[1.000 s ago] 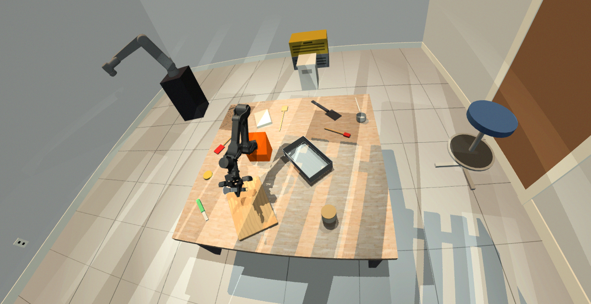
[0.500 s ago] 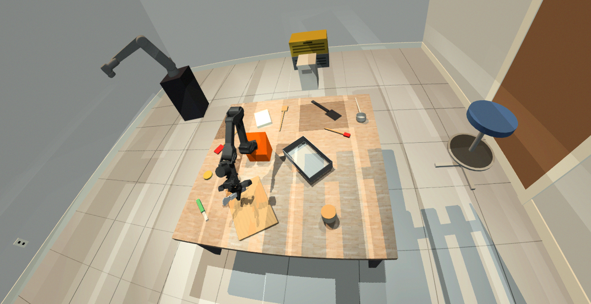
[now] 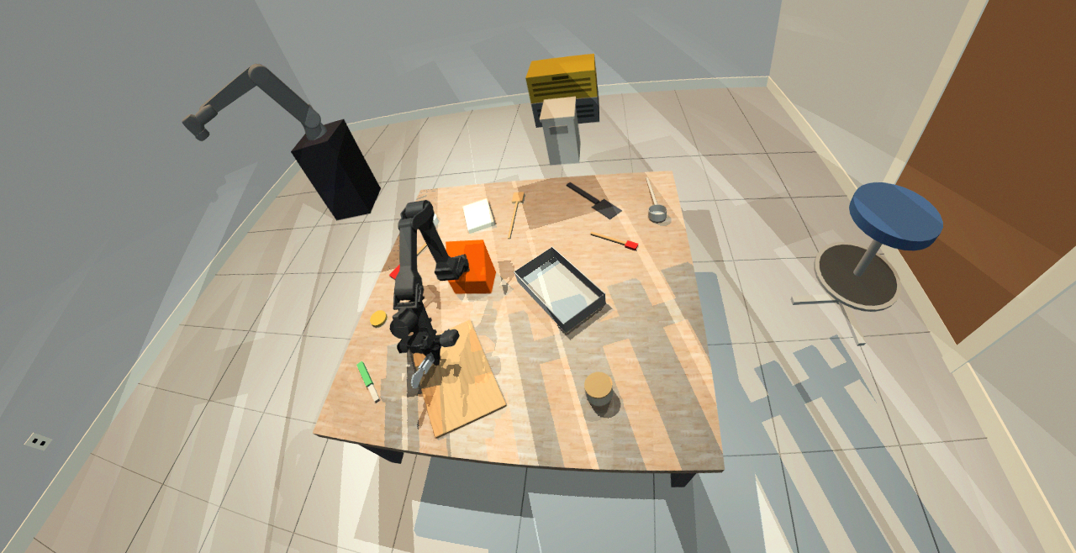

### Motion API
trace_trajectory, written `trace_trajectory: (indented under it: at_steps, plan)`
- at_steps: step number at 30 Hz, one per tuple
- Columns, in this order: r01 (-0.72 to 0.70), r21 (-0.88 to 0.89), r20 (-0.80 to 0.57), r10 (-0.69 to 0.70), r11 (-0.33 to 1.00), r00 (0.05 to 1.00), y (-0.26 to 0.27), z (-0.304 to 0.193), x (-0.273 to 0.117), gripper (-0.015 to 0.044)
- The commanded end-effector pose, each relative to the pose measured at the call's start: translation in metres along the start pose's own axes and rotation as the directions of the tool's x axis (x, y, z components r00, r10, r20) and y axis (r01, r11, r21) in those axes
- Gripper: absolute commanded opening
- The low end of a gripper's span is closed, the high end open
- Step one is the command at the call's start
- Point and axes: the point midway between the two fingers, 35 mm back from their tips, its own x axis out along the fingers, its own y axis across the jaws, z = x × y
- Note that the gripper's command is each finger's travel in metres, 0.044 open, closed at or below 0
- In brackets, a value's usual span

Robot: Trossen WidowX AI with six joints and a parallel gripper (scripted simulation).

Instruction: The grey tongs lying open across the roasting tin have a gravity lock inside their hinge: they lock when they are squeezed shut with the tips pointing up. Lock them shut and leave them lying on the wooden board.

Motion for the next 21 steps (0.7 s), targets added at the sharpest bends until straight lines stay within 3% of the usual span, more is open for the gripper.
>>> trace_trajectory:
  at_steps: [1,21]
  plan:
    - [0.010,-0.016,-0.065,-0.011,1.000,0.998,0.001,0.004,-0.002,-0.0150]
    - [0.019,-0.143,-0.404,-0.076,0.990,0.911,0.006,0.000,-0.020,-0.0150]
